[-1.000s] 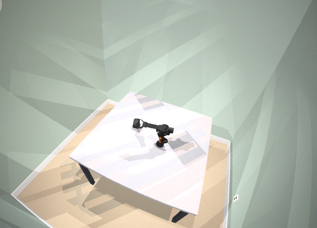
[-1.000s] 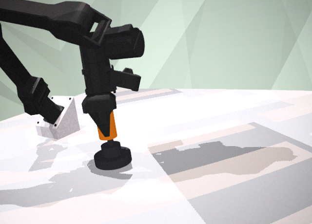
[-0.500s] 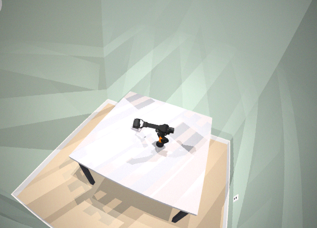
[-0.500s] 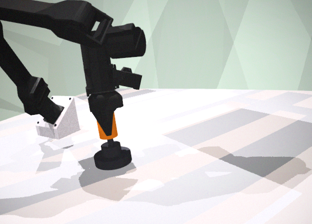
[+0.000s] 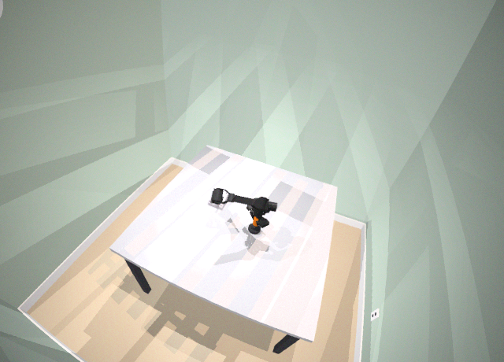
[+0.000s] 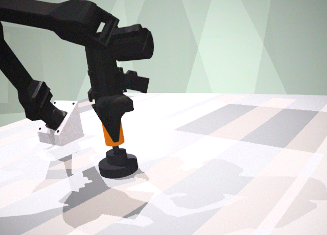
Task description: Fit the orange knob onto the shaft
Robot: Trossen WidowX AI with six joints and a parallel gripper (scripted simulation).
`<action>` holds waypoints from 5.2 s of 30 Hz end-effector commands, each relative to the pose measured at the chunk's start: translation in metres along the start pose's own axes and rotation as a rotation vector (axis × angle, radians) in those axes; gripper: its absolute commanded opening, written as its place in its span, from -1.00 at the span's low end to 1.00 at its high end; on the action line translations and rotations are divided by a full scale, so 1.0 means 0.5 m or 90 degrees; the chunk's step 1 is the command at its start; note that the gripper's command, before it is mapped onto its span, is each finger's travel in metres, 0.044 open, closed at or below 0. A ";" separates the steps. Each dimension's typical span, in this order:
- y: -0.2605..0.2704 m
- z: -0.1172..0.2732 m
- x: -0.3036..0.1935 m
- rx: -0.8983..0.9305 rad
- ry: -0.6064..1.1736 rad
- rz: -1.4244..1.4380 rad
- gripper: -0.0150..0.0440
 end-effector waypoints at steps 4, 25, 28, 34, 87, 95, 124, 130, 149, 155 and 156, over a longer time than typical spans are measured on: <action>0.004 0.000 -0.004 -0.002 0.000 0.003 -0.49; 0.003 0.004 -0.003 -0.002 0.000 0.003 -0.49; 0.003 0.005 -0.002 -0.002 0.000 0.019 -0.49; 0.003 0.007 0.004 -0.002 0.000 0.136 -0.49; -0.003 -0.002 0.004 -0.002 0.000 0.269 -0.49; -0.001 -0.004 0.002 -0.002 0.000 0.269 -0.49; 0.002 -0.003 0.001 -0.002 0.001 0.403 -0.49; 0.002 -0.004 -0.001 -0.002 0.001 0.403 -0.49; 0.000 0.003 0.000 -0.002 0.001 0.536 -0.49; 0.000 -0.002 0.001 -0.002 0.001 0.536 -0.49; 0.001 -0.003 0.001 -0.002 0.001 0.536 -0.49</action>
Point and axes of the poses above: the point midway between the two fingers, 35 mm back from their tips, its own z axis back along the fingers, its own y axis across the jaws, x = y × z, the point moved 8 cm from there along z, back along the fingers, and after that the axes turned 12 degrees about z, right-handed, at the moved point
